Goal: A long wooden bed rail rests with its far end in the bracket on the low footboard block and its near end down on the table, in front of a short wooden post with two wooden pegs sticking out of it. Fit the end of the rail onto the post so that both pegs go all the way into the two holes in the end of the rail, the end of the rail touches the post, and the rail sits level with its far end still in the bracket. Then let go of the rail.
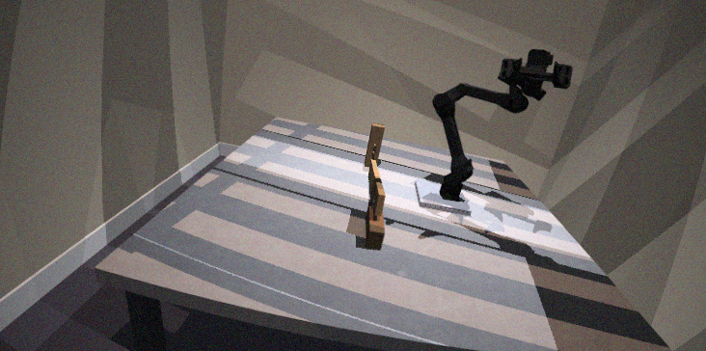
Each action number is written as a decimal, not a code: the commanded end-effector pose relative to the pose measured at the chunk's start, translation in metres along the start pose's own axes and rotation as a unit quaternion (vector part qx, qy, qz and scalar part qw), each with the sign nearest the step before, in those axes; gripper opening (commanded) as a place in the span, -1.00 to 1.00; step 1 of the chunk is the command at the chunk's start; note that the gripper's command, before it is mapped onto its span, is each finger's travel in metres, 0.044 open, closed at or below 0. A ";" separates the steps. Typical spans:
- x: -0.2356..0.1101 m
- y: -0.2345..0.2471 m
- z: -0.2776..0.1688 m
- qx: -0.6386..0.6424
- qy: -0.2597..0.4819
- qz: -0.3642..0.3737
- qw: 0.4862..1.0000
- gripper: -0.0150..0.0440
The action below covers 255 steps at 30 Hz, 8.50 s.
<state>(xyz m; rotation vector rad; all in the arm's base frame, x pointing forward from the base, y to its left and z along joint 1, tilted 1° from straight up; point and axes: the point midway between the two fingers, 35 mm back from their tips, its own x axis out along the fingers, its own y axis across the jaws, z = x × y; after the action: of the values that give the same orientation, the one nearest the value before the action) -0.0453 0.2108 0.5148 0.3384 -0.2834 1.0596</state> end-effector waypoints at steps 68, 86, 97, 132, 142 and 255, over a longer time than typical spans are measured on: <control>-0.184 -0.459 -0.287 -0.192 0.820 0.139 0.522 1.00; -0.191 -0.462 -0.297 -0.187 0.820 0.140 0.523 1.00; -0.198 -0.466 -0.313 -0.187 0.820 0.140 0.523 1.00; -0.214 -0.470 -0.350 -0.186 0.820 0.140 0.523 0.29; -0.214 -0.470 -0.350 -0.186 0.820 0.140 0.523 -0.40; -0.196 -0.465 -0.307 -0.187 0.820 0.140 0.523 -0.49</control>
<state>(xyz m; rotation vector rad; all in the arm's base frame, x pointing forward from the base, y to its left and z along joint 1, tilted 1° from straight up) 0.2946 -0.0298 0.0925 -1.2069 1.2233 1.1776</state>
